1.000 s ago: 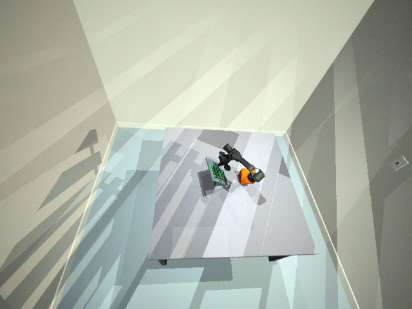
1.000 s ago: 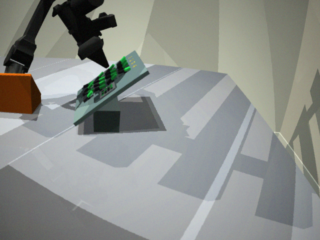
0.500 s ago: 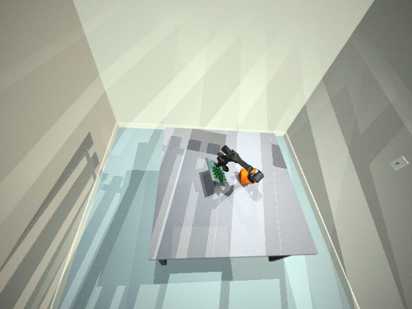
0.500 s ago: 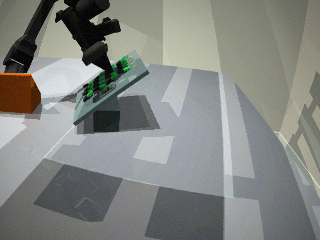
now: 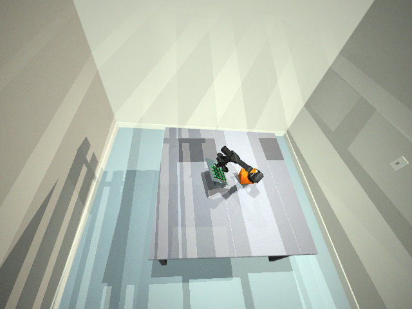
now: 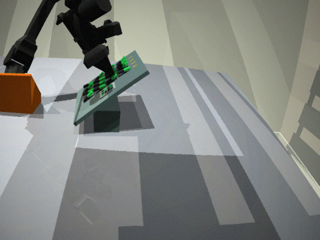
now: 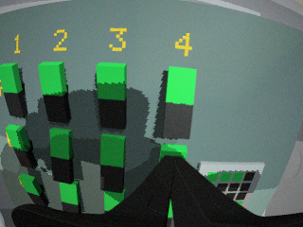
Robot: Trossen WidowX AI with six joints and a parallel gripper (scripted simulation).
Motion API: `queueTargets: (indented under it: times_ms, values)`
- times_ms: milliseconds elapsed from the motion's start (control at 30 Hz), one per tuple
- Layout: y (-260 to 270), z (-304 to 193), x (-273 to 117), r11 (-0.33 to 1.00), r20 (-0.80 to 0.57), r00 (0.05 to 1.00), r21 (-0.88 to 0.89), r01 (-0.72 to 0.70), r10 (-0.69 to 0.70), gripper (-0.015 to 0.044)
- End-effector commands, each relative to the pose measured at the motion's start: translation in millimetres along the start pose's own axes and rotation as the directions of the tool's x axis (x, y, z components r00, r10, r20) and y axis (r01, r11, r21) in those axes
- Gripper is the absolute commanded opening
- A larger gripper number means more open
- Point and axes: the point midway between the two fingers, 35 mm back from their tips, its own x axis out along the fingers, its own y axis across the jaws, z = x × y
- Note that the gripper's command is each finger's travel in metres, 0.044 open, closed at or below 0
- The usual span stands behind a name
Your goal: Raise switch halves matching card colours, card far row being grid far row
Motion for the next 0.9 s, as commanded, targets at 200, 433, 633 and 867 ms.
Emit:
queueTargets:
  times_ms: [200,433,633,867]
  values:
    - [-0.5,-0.2,0.6,1.000,-0.001,1.000,0.002,0.003,-0.003,0.0000]
    - [-0.5,-0.2,1.6,1.000,-0.001,1.000,0.002,0.003,-0.003,0.0000]
    - [-0.5,-0.2,2.4,1.000,-0.001,1.000,0.002,0.003,-0.003,0.0000]
    - [-0.5,-0.1,3.3,1.000,-0.001,1.000,0.002,0.003,-0.003,0.0000]
